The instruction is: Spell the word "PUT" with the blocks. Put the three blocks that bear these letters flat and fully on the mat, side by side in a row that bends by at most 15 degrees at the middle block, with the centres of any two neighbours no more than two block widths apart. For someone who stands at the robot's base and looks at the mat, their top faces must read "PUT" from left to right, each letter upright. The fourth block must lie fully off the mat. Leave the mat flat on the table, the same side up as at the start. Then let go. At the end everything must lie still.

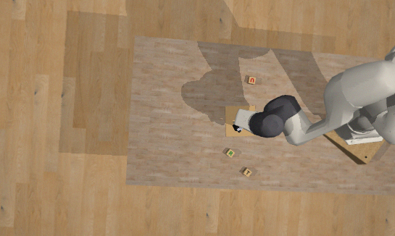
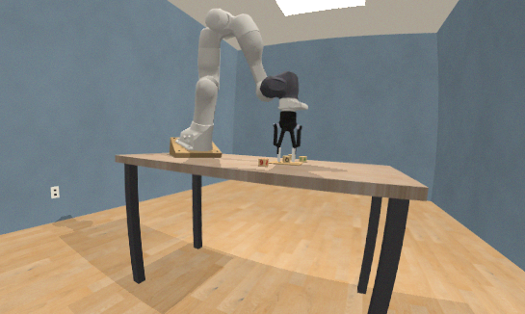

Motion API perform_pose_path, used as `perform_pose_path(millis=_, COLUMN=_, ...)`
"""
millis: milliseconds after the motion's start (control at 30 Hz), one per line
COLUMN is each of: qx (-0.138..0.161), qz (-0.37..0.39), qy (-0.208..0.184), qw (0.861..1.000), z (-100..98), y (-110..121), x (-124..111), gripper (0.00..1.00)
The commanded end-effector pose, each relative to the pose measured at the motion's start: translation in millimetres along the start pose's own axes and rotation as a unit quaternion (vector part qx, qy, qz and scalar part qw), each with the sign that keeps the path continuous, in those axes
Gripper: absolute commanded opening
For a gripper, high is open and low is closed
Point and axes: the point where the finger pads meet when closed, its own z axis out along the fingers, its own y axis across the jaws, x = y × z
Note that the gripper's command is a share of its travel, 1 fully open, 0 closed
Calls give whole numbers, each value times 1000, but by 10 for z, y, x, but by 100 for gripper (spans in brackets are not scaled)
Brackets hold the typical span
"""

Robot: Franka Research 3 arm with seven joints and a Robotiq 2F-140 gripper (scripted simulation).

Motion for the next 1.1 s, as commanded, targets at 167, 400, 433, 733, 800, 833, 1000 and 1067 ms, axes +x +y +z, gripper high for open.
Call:
perform_pose_path(millis=167, qx=2, qz=1, qy=2, qw=1000, z=-2, y=-18, x=21, gripper=40)
perform_pose_path(millis=400, qx=2, qz=1, qy=2, qw=1000, z=-2, y=-18, x=21, gripper=40)
perform_pose_path(millis=433, qx=2, qz=1, qy=2, qw=1000, z=-2, y=-18, x=21, gripper=40)
perform_pose_path(millis=733, qx=2, qz=1, qy=2, qw=1000, z=-2, y=-18, x=21, gripper=40)
perform_pose_path(millis=800, qx=2, qz=1, qy=2, qw=1000, z=-2, y=-18, x=21, gripper=40)
perform_pose_path(millis=833, qx=2, qz=1, qy=2, qw=1000, z=-2, y=-18, x=21, gripper=28)
perform_pose_path(millis=1000, qx=2, qz=1, qy=2, qw=1000, z=-2, y=-18, x=21, gripper=28)
perform_pose_path(millis=1067, qx=2, qz=1, qy=2, qw=1000, z=-2, y=-18, x=21, gripper=28)
